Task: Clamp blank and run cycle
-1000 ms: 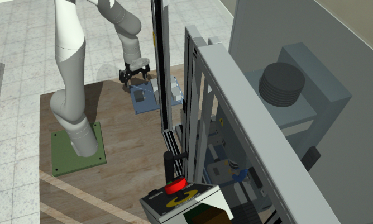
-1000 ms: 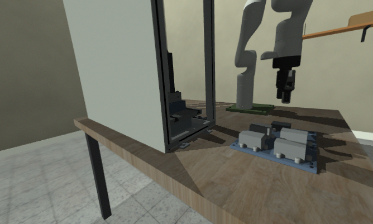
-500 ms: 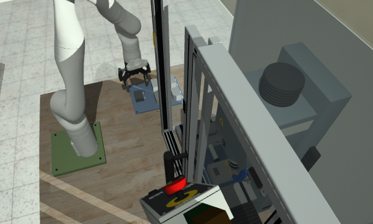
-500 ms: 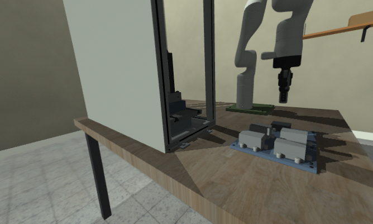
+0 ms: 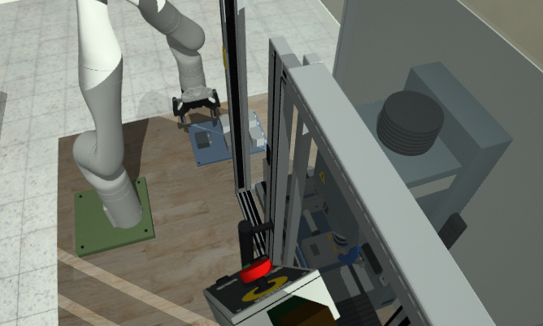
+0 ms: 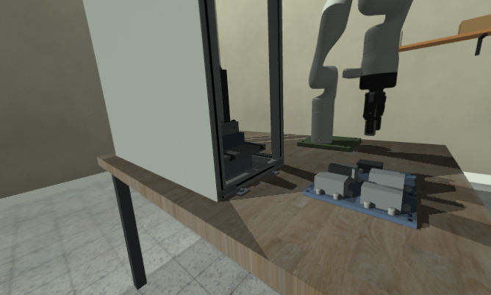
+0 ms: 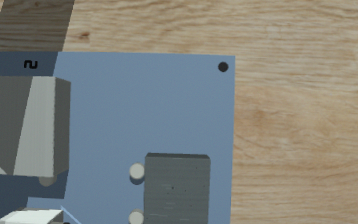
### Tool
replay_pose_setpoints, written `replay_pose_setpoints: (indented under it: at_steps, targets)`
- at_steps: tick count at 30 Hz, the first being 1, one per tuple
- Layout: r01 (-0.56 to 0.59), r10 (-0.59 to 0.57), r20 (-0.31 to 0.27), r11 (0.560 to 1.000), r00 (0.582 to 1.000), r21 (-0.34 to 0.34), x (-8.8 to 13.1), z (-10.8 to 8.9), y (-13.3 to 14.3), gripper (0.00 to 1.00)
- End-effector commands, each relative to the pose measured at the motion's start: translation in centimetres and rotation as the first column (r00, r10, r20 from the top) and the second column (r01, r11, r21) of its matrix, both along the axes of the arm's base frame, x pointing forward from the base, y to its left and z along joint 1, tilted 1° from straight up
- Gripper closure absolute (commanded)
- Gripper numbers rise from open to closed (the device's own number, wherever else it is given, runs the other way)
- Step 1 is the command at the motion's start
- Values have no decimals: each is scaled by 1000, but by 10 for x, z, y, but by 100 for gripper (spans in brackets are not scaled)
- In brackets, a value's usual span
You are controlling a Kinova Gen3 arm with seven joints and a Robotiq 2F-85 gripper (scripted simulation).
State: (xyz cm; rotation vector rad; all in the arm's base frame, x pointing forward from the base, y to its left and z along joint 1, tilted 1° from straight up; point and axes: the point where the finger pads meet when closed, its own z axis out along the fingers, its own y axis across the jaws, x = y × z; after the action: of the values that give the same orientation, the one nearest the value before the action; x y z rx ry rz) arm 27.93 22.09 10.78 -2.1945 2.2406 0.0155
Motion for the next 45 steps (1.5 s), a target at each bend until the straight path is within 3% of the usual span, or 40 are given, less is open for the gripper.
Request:
replay_pose_setpoints:
  at_steps: [1,6,18,23,35,40,45]
  targets:
    - [3,-3,6,1000,1000,3,0,1,1,0]
    - [3,-3,6,1000,1000,3,48,4,-13,0]
    - [3,-3,6,1000,1000,3,48,4,-13,0]
    - [3,-3,6,1000,1000,3,96,7,-26,0]
    - [3,-3,6,1000,1000,3,96,7,-26,0]
    - [3,-3,6,1000,1000,3,143,10,-39,0]
    - [3,-3,6,1000,1000,3,143,10,-39,0]
